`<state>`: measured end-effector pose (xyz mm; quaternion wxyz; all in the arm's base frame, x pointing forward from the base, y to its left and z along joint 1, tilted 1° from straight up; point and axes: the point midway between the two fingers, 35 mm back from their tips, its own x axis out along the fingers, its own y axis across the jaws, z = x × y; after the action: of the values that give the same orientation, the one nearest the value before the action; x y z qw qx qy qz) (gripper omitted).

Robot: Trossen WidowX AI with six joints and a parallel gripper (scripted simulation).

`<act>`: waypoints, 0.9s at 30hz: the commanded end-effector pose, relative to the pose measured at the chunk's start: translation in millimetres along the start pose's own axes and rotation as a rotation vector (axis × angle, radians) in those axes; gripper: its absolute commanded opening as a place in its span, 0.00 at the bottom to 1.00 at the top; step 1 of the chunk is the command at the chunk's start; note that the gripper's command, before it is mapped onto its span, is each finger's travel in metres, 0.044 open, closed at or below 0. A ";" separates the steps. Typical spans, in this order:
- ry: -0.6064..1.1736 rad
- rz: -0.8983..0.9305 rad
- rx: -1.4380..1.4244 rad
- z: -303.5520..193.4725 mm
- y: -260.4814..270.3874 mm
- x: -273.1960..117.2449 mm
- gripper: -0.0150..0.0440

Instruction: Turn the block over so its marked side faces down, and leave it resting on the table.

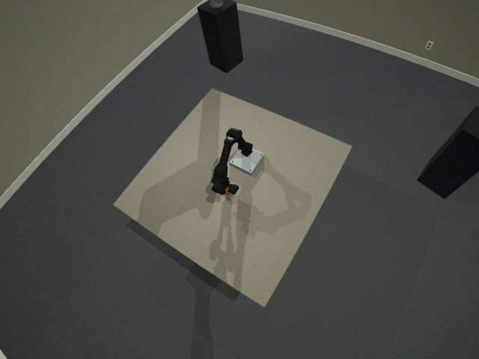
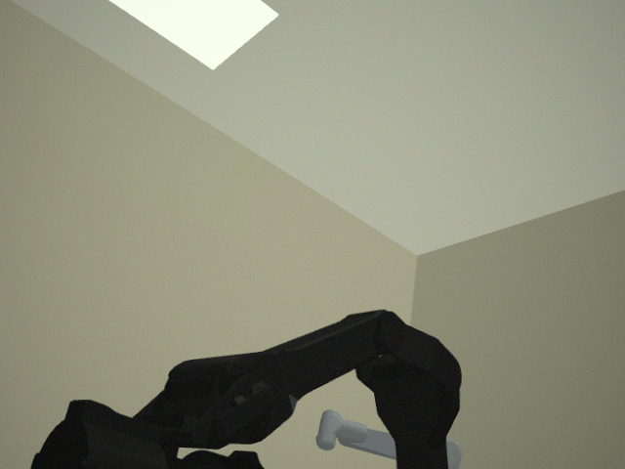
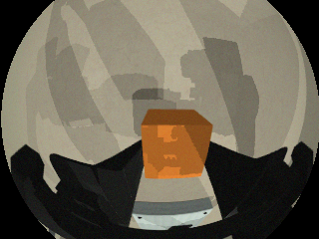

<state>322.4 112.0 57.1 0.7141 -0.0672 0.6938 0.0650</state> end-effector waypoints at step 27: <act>-0.408 0.001 -0.008 -0.1 1.1 -0.5 0.25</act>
<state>321.4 113.5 52.7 0.8222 -0.0601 0.5601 0.0819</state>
